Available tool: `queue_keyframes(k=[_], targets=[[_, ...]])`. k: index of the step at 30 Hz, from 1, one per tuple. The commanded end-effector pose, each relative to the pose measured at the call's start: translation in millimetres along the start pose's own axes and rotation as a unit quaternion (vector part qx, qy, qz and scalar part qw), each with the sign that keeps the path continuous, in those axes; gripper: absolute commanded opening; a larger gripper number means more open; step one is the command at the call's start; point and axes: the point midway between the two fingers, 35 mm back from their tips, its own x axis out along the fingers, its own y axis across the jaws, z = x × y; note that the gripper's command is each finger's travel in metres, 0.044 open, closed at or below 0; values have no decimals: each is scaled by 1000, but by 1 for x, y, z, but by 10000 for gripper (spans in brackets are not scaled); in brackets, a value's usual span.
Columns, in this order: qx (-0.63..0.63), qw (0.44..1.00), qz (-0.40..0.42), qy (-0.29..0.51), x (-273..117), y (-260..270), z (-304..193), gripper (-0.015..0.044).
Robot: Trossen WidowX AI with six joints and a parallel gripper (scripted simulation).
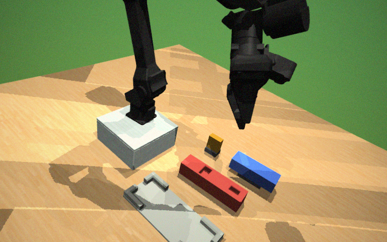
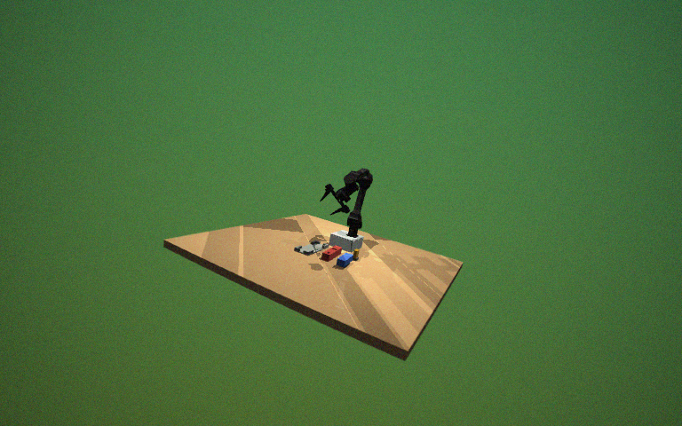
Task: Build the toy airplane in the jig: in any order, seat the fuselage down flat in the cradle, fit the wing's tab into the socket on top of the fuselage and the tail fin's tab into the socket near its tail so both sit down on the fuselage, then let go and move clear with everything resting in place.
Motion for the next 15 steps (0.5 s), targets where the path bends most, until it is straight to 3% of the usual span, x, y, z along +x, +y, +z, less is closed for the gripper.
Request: queue_keyframes(k=[1,7,15], targets=[[73,983,158,61,38,64,-10,440],[194,907,327,181,56,133,-29,440],[198,904,332,186,56,135,-29,440]])
